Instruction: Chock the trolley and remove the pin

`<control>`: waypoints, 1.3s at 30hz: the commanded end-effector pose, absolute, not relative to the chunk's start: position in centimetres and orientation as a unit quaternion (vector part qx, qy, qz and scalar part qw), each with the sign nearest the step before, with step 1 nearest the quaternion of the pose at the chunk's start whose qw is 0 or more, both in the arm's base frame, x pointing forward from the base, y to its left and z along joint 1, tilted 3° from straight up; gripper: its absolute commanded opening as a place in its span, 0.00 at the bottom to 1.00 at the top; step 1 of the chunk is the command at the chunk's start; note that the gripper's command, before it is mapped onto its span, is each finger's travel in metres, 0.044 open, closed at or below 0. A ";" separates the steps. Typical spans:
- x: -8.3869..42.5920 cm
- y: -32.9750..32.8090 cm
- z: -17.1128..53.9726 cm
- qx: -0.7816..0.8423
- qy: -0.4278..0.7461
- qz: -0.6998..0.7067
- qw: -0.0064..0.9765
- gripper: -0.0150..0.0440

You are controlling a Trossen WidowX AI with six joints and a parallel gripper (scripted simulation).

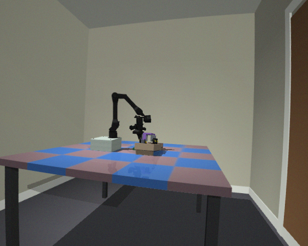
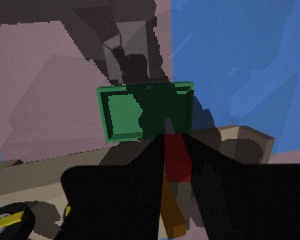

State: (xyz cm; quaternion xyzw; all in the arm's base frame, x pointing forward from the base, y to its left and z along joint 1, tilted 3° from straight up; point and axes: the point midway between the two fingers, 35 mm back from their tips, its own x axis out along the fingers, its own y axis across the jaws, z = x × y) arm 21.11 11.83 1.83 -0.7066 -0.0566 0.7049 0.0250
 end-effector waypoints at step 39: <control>21.0 12.0 -2.3 -0.705 -0.066 0.705 0.032 0.58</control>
